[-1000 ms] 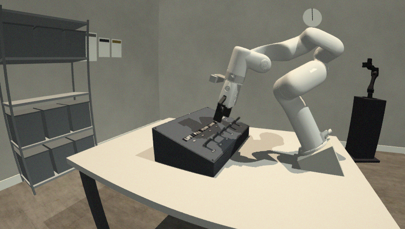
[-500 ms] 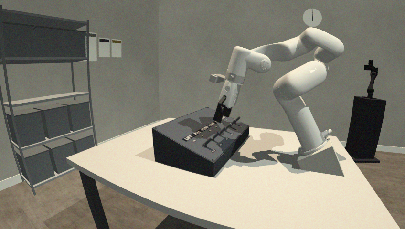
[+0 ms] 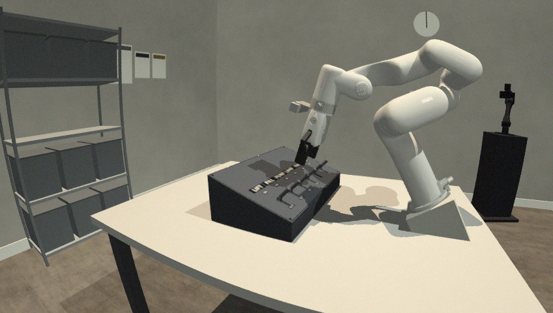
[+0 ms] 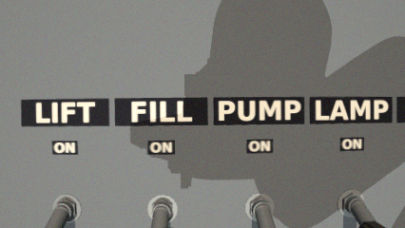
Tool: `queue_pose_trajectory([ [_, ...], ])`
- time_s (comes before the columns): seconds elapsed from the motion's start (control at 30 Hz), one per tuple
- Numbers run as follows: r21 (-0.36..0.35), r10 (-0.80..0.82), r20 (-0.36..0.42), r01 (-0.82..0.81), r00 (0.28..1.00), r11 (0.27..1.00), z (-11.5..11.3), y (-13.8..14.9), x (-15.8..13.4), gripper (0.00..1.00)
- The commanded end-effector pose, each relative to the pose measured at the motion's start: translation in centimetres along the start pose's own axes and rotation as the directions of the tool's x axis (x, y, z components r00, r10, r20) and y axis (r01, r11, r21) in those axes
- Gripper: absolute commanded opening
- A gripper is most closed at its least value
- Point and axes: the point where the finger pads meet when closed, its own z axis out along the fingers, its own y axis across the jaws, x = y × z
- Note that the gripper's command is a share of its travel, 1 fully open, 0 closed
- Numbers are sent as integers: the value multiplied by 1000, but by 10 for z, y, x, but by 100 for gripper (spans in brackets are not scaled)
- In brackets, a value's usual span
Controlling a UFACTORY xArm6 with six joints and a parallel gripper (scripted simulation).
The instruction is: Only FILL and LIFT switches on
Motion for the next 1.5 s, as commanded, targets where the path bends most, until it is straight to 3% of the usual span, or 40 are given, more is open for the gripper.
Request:
queue_pose_trajectory([
  [0.0,14,-1,0,1,1000,1000,-1,11,1,100],
  [0.43,14,-1,0,1,1000,1000,0,44,1,100],
  [1.47,14,-1,0,1,1000,1000,0,46,1,100],
])
